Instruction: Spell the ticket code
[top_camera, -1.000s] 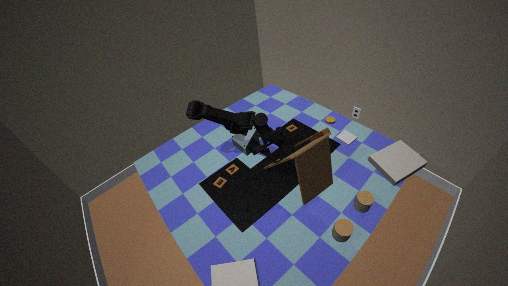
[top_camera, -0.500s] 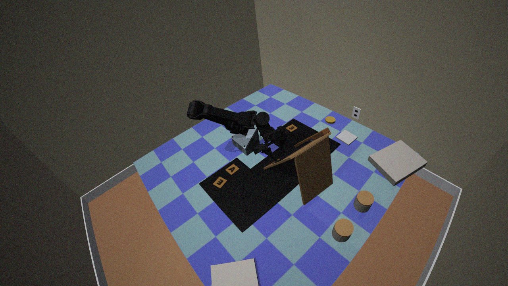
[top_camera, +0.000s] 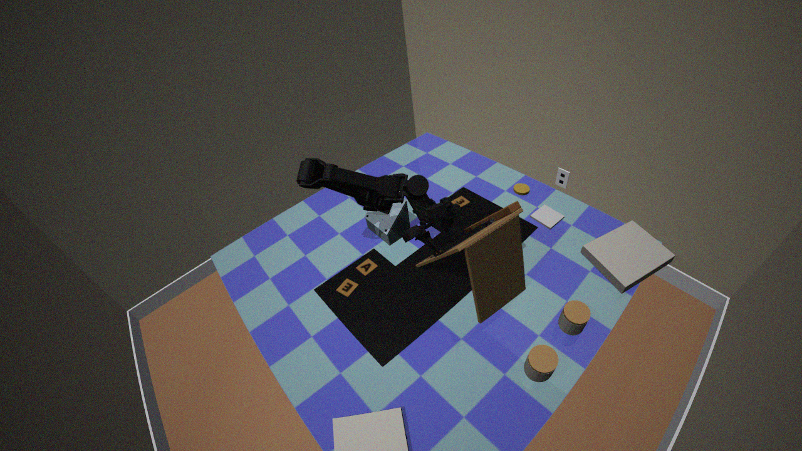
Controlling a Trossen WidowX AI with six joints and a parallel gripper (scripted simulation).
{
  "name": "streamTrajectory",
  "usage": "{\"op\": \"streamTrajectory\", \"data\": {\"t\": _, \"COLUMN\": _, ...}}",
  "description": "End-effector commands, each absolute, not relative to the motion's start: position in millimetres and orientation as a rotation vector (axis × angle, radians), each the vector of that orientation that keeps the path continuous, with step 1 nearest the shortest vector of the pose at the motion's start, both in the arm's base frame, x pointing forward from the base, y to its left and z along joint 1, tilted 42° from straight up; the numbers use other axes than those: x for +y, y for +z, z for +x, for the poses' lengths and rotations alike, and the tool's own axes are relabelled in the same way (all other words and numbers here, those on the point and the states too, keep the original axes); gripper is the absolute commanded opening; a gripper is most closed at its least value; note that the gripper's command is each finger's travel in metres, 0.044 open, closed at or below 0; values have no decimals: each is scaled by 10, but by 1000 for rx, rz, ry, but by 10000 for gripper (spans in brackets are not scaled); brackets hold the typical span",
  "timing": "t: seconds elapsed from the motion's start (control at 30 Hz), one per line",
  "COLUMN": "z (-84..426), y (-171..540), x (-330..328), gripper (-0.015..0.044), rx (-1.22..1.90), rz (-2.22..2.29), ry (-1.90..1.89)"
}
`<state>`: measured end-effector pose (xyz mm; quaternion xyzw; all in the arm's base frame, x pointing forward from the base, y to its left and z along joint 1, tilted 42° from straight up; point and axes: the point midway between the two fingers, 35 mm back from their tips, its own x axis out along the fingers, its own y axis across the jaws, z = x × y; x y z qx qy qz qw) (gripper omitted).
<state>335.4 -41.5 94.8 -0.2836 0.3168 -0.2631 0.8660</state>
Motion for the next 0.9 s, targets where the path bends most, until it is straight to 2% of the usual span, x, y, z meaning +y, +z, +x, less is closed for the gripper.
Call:
{"op": "streamTrajectory", "data": {"t": 0.0, "z": 3367, "y": 917, "x": -395, "gripper": 0, "rx": 665, "rz": -594, "ry": -553}}
{"op": "streamTrajectory", "data": {"t": 0.2, "z": 3369, "y": 911, "x": -389, "gripper": 0, "rx": 665, "rz": -594, "ry": -553}}
{"op": "streamTrajectory", "data": {"t": 0.57, "z": 3337, "y": 940, "x": -366, "gripper": 289, "rx": 666, "rz": -594, "ry": -553}}
{"op": "streamTrajectory", "data": {"t": 0.87, "z": 3286, "y": 984, "x": -310, "gripper": 295, "rx": 666, "rz": -594, "ry": -552}}
